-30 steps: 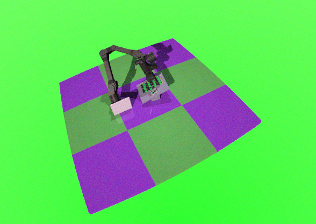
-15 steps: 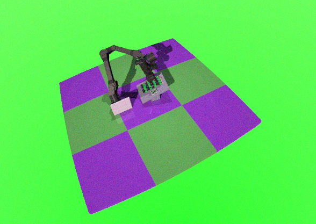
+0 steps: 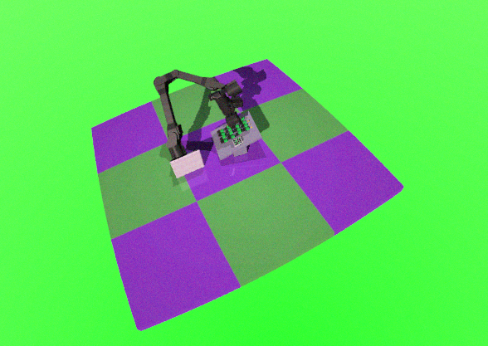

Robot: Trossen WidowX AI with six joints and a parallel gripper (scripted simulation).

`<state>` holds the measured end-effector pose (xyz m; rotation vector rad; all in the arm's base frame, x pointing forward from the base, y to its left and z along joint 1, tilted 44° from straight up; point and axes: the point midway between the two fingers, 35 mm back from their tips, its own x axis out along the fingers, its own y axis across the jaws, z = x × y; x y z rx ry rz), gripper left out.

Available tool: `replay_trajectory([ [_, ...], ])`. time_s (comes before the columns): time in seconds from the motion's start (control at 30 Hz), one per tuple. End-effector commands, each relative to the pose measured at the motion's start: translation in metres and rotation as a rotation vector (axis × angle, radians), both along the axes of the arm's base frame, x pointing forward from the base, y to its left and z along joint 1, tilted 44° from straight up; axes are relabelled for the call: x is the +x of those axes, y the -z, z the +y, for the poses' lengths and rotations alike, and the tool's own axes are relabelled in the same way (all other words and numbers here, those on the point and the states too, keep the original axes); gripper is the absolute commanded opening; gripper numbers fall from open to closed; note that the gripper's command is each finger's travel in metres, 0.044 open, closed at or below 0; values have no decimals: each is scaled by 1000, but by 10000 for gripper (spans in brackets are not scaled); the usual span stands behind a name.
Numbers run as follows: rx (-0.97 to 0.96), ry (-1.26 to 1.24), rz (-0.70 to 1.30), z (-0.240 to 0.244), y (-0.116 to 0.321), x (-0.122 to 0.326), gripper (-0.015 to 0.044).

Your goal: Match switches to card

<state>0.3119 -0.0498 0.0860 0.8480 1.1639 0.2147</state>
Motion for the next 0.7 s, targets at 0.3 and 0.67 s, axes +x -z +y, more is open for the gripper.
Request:
replay_trajectory([
  [0.3, -2, 4, 3, 0, 2, 1, 0],
  [0.67, -1, 4, 3, 1, 3, 2, 0],
])
